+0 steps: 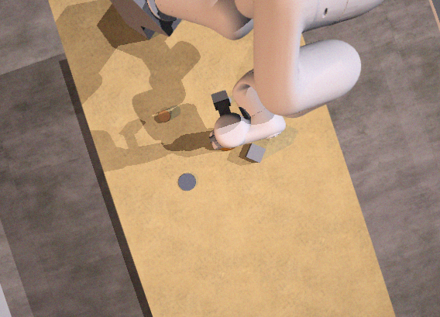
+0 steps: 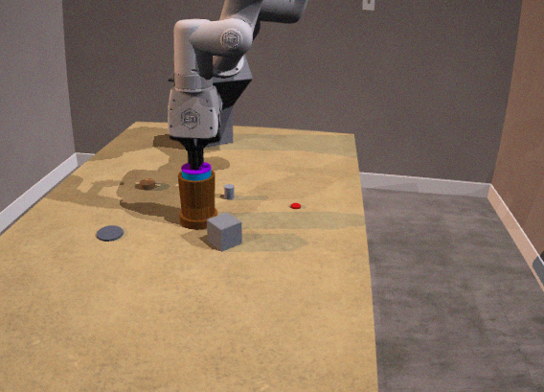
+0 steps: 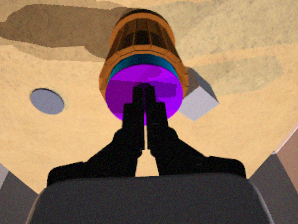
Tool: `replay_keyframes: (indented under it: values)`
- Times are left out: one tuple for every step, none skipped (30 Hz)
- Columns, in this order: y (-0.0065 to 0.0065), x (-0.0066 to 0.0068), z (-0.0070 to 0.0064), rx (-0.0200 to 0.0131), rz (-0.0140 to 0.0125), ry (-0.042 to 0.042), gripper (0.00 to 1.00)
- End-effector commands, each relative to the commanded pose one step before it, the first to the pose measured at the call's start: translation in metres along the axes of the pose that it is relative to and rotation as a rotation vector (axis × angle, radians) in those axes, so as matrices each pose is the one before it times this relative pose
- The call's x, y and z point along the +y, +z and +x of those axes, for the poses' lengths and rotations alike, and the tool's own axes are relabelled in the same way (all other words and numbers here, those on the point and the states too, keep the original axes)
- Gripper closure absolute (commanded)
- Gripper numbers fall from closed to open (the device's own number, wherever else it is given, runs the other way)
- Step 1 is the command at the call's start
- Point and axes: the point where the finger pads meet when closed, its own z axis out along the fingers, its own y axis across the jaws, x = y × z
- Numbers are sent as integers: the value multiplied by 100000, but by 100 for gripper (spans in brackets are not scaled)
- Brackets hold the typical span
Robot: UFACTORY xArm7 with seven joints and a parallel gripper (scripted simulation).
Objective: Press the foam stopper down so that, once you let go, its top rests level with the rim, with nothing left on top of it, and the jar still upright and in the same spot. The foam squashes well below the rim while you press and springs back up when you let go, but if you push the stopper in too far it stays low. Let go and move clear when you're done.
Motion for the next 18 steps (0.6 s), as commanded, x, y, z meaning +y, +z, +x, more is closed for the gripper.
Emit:
replay_keyframes:
  values:
    - [20,-25,-80,-297,23,29,100]
    - [15,0,0,-1,-2,1,100]
    - [16,0,0,-1,-2,1,100]
    - [18,0,0,-1,-2,1,100]
    - [20,0,0,-1,-2,0,100]
    - [22,0,0,-1,-1,0,100]
    - [24,0,0,0,-1,0,100]
    - [26,0,0,0,-1,0,100]
    - [28,0,0,0,0,0,100]
    - [30,0,0,0,1,0,100]
    - [32,0,0,1,2,0,100]
    - [0,0,0,0,0,0,100]
    - [0,0,0,0,0,0,100]
    - [34,0,0,1,3,-1,100]
    - [36,0,1,2,4,-1,100]
    - [37,0,1,2,5,-2,100]
    - [39,0,1,2,5,-1,100]
    - [39,0,0,0,-6,2,100]
